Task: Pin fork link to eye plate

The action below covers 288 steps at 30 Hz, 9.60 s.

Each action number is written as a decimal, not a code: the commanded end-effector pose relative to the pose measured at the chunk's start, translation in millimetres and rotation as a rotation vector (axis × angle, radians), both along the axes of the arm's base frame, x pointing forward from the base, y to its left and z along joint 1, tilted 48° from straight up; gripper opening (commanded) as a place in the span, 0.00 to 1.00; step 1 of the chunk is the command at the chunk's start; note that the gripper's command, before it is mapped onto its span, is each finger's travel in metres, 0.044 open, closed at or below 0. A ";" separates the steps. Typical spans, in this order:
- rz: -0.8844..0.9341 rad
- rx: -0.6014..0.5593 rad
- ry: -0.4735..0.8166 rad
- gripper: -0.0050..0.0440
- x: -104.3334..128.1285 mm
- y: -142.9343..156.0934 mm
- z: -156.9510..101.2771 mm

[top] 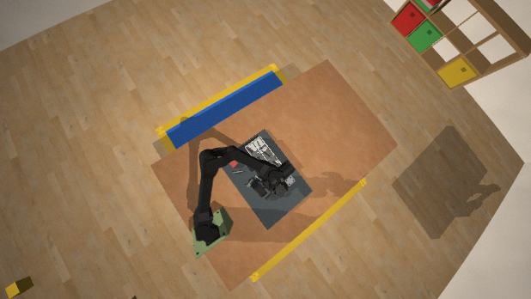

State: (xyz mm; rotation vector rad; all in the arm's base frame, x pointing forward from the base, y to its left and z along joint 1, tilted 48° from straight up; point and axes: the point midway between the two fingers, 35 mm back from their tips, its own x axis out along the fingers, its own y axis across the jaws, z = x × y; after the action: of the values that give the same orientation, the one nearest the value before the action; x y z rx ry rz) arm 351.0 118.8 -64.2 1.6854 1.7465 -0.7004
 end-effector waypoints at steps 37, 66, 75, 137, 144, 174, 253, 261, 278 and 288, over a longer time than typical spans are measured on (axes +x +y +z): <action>-0.004 -0.003 0.006 0.14 -0.6 -0.1 -1.2; -0.004 -0.003 0.006 0.14 -0.2 -6.2 -8.5; -0.004 -0.003 0.006 0.14 0.1 -9.8 -12.7; -0.004 -0.003 0.006 0.14 0.9 -13.6 -16.3; -0.004 -0.003 0.006 0.14 0.7 -12.7 -15.3; -0.003 -0.003 0.006 0.14 0.2 -10.0 -12.7; -0.003 -0.003 0.006 0.14 -1.4 -9.6 -11.8; -0.003 -0.003 0.006 0.14 -1.0 -9.7 -12.2; -0.003 -0.003 0.006 0.14 -1.0 -15.0 -18.5; -0.003 -0.003 0.006 0.14 -0.7 -17.7 -21.6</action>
State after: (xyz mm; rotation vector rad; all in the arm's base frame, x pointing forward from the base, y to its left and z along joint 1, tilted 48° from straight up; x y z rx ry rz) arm 351.2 104.5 -81.3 1.6890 1.7474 -0.6971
